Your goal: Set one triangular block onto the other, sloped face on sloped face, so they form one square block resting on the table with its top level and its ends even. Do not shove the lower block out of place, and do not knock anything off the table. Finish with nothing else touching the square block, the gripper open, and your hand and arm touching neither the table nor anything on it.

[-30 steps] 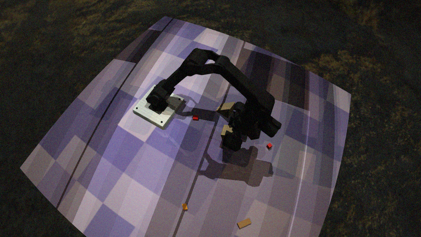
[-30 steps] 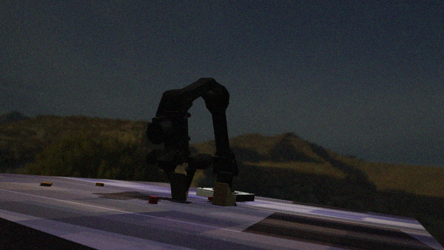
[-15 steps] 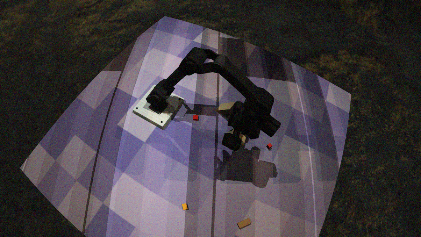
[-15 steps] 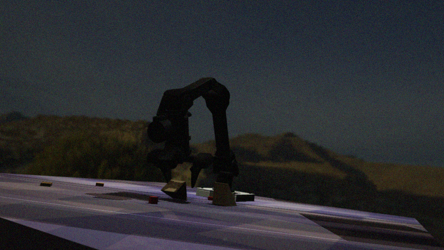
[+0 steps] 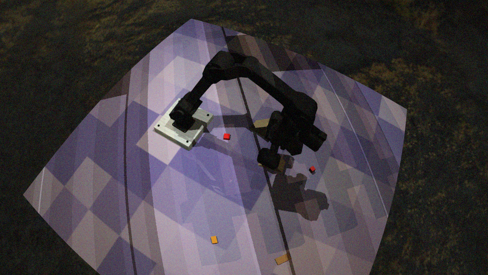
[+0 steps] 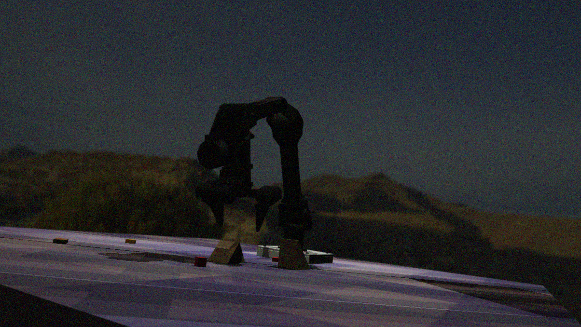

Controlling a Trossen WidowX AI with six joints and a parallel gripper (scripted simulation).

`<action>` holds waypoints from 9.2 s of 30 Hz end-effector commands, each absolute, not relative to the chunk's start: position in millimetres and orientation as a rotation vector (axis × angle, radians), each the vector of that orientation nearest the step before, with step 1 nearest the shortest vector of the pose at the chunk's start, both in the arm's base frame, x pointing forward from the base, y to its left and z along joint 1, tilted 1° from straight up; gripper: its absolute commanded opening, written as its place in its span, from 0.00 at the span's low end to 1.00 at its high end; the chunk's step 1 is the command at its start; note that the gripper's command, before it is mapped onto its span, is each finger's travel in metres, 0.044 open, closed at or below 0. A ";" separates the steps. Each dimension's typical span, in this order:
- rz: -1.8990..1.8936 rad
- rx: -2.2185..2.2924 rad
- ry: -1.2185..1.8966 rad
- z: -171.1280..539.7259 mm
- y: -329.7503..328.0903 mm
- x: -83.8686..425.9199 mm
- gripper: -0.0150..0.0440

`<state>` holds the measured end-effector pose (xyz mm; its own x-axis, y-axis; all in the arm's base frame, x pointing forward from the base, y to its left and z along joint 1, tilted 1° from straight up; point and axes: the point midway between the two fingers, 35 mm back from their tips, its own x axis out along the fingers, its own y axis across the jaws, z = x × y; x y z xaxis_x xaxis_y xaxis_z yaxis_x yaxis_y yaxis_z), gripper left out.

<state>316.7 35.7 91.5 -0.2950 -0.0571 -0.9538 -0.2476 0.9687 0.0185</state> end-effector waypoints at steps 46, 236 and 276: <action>0.231 -0.076 0.754 84.0 21.9 262.3 1.00; 2.147 -2.233 0.027 142.3 76.5 315.7 0.25; 2.157 -2.216 0.019 177.7 150.5 175.5 0.25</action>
<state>178.3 150.6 180.1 0.0285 0.0301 -0.9991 -0.0383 -0.9988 -0.0312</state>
